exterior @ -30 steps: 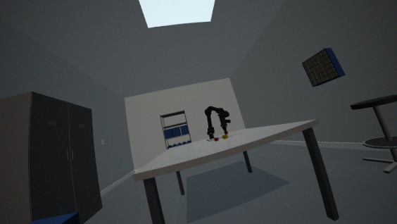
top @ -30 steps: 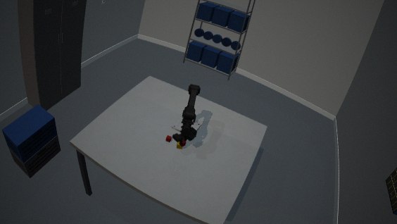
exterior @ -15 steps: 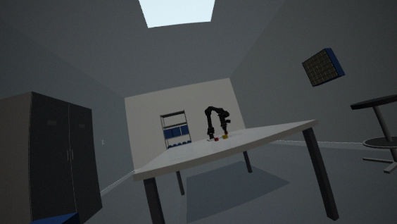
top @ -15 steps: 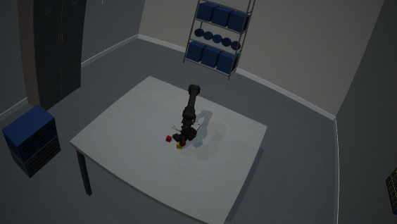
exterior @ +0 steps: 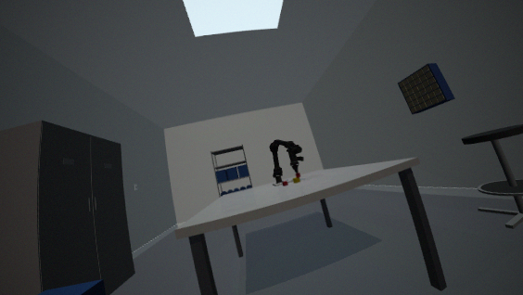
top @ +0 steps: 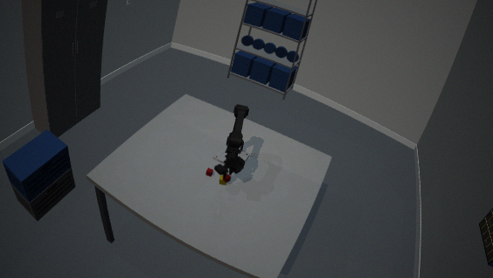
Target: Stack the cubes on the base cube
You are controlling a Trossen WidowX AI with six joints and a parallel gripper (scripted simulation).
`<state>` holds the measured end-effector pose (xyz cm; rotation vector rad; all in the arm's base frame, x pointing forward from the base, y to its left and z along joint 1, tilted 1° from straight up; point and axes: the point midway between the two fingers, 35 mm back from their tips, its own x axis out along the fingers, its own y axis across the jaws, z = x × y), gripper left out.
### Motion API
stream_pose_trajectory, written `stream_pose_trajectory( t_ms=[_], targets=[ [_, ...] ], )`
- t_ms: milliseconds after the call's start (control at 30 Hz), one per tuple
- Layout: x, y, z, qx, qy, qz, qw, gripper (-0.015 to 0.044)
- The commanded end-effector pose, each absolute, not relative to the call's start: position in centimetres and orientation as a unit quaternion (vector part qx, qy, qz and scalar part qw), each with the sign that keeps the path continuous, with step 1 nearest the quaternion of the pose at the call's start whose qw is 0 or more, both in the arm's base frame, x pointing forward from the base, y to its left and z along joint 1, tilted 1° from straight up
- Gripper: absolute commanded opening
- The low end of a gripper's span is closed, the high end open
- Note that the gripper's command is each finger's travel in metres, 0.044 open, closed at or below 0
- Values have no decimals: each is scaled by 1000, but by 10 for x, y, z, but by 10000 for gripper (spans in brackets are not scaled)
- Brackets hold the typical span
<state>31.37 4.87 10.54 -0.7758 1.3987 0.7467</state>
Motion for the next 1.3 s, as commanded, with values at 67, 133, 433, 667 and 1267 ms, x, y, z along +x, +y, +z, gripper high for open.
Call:
stream_pose_trajectory(
  t_ms=[67, 133, 433, 667, 1267],
  targets=[
    [314, 49, 116, -340, 609, 326, 638, 205],
    [314, 49, 118, -340, 609, 326, 638, 205],
    [314, 49, 126, -340, 609, 326, 638, 205],
    [311, 36, 126, -266, 645, 253, 670, 265],
    [295, -20, 142, 148, 677, -149, 705, 265]
  ],
)
